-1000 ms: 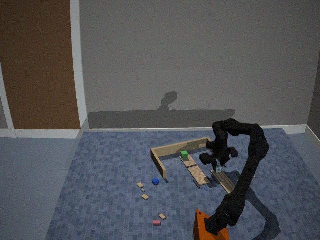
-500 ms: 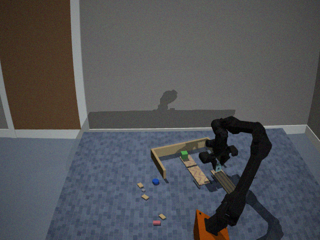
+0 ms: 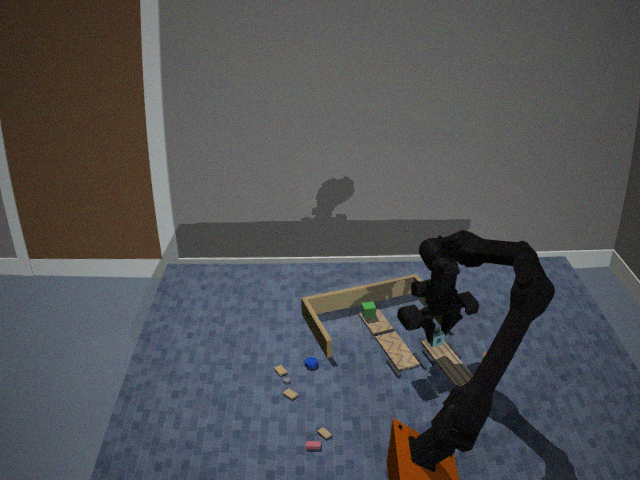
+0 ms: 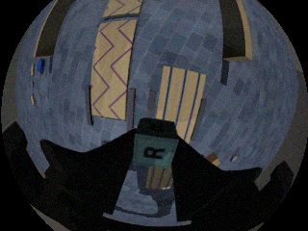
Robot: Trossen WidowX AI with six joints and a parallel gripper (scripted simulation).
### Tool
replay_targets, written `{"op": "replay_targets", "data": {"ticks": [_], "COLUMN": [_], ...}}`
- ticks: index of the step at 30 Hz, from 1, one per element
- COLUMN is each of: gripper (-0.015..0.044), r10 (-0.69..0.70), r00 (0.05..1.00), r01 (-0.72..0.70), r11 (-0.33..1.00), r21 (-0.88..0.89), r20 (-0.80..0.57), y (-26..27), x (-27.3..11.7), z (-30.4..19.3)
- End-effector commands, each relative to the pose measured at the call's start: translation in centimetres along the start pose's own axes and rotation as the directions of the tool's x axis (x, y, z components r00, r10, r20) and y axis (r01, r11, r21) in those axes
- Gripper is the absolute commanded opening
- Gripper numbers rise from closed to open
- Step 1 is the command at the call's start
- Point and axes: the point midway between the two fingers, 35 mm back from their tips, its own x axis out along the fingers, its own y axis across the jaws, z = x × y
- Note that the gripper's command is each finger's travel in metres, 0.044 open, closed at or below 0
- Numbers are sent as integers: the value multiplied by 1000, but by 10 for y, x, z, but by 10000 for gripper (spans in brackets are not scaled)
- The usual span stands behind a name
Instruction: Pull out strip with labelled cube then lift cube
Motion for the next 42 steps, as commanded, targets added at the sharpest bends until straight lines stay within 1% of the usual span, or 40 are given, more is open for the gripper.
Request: {"op": "replay_targets", "data": {"ticks": [1, 24, 29, 35, 42], "gripper": [0, 0, 0, 0, 0], "r10": [3, 4, 4, 6, 6], "r00": [1000, 1000, 1000, 1000, 1000], "r01": [-3, -4, -5, -6, -6], "r11": [1000, 1000, 1000, 1000, 1000], "r21": [1, -2, -2, -3, -3], "r20": [-3, -6, -6, -6, -6], "y": [7, 48, 49, 49, 49], "x": [-1, 0, -4, -35, -36], "z": [-11, -83, -85, -85, -85]}}
